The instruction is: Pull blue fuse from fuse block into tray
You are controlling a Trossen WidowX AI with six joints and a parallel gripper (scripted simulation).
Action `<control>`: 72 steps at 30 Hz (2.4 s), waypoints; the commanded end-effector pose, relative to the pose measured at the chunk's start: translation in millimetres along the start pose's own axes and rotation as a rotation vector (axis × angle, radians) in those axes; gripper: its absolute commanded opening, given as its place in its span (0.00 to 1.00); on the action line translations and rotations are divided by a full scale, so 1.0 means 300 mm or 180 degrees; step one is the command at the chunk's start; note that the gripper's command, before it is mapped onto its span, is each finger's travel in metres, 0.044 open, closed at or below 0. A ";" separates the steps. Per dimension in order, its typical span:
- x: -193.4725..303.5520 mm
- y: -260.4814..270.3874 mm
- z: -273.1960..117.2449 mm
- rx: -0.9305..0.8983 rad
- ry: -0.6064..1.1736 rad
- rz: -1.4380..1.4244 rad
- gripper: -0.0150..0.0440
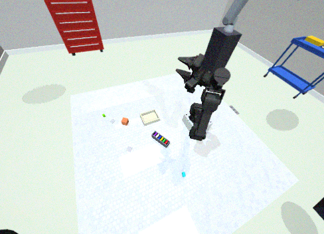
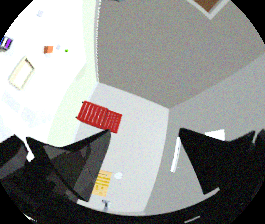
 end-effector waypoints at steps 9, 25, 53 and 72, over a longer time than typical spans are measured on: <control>0.305 0.032 0.035 -0.0210 -0.0325 0.1603 0.53; 0.293 0.465 0.450 -0.2370 -0.0736 0.3827 0.38; -0.596 1.289 -0.049 -0.5414 0.0413 0.1305 0.38; -0.605 1.325 -0.057 -0.5412 0.0417 0.1278 0.38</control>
Point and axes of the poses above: the point midway between the two fingers, 35 mm back from their tips, its own z axis out along the fingers, its own y axis across the jaws, x = y × z, the point moved 2 cm from there along -z, back along the fingers, and after that the axes turned 12 degrees about z, right-handed, at the moved point
